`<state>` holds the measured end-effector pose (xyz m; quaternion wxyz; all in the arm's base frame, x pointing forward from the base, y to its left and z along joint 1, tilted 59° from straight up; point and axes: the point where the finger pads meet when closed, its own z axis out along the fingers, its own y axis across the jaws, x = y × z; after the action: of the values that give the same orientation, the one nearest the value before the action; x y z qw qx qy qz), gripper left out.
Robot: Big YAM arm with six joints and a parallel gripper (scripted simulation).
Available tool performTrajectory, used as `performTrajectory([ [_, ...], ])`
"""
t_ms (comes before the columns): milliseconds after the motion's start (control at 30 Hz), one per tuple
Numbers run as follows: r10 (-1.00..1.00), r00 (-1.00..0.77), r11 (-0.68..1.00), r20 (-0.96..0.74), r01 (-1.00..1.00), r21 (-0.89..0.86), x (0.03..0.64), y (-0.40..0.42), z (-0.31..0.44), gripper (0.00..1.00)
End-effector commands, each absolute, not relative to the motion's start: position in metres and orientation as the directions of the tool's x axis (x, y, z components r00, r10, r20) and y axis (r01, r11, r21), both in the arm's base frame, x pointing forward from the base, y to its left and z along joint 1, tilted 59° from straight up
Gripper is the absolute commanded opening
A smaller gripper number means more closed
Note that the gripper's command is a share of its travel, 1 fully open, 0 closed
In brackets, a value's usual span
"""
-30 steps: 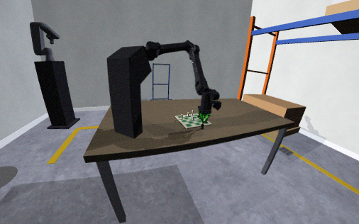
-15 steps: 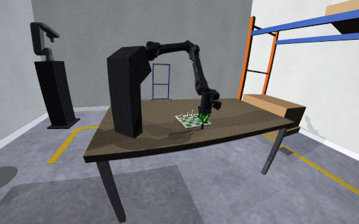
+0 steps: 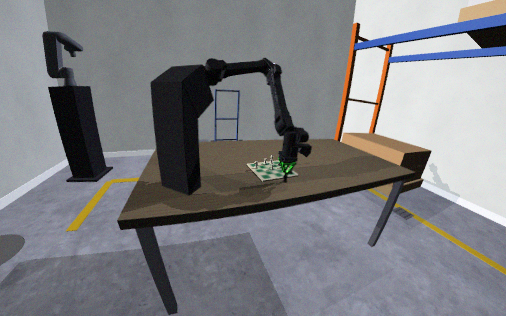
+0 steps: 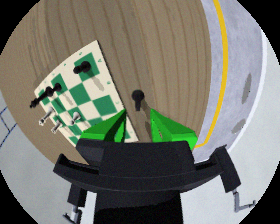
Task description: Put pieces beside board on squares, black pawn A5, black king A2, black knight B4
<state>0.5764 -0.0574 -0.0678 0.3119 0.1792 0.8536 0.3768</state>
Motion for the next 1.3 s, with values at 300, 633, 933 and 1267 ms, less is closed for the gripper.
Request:
performTrajectory([
  [300, 0.538, -0.746, 0.648, -0.393, 0.067, 0.759, 0.594, -0.038, -0.084, 0.35],
  [633, 0.535, -0.747, 0.649, -0.394, 0.065, 0.758, 0.596, -0.035, -0.087, 0.35],
  [933, 0.535, -0.748, 0.648, -0.393, 0.066, 0.758, 0.595, -0.035, -0.087, 0.35],
  [1267, 0.535, -0.748, 0.648, -0.393, 0.066, 0.758, 0.595, -0.035, -0.087, 0.35],
])
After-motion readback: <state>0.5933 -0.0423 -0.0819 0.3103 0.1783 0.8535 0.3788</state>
